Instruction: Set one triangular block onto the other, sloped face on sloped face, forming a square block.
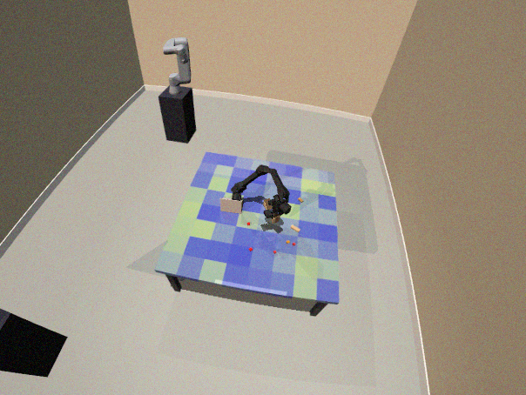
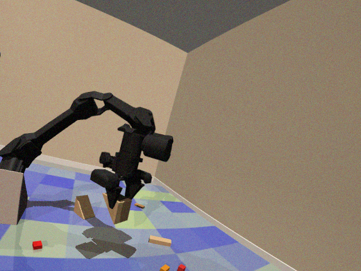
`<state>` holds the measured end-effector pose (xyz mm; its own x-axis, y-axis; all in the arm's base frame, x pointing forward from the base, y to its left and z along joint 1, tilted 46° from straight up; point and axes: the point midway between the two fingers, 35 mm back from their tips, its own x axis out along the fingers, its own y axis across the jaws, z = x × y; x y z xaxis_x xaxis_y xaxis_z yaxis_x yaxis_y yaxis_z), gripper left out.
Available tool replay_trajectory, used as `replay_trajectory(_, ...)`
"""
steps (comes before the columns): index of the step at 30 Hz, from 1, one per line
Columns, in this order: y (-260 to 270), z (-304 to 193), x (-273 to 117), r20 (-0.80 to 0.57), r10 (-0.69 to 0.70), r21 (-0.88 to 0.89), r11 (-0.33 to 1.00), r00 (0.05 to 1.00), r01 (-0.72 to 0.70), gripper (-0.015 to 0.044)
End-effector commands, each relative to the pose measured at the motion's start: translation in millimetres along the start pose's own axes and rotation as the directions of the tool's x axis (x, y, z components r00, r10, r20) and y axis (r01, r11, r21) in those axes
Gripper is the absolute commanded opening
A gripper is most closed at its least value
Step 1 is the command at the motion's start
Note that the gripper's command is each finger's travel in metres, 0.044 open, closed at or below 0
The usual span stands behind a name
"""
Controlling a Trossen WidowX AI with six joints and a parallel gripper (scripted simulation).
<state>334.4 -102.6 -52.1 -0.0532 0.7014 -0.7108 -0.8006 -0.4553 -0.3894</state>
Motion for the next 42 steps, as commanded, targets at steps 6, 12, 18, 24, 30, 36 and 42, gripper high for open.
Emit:
replay_trajectory(6,-23.5,38.8,-10.8,0.002,-0.002,0.0,1.0,1.0,0.002,0.0)
replay_trajectory(12,-35.3,64.4,-15.9,0.004,-0.003,0.0,1.0,1.0,0.003,0.0)
replay_trajectory(18,-44.9,90.6,-19.6,0.007,-0.004,0.0,1.0,1.0,0.004,0.0)
replay_trajectory(24,-52.4,117.2,-22.0,0.01,-0.005,0.0,1.0,1.0,0.005,0.0)
replay_trajectory(30,-57.0,140.6,-23.2,0.014,-0.006,0.0,1.0,1.0,0.006,0.0)
replay_trajectory(36,-58.3,144.8,-12.8,0.013,-0.005,0.001,1.0,1.0,0.005,0.0)
replay_trajectory(42,-59.7,154.7,12.4,0.011,-0.005,0.001,1.0,1.0,0.005,0.0)
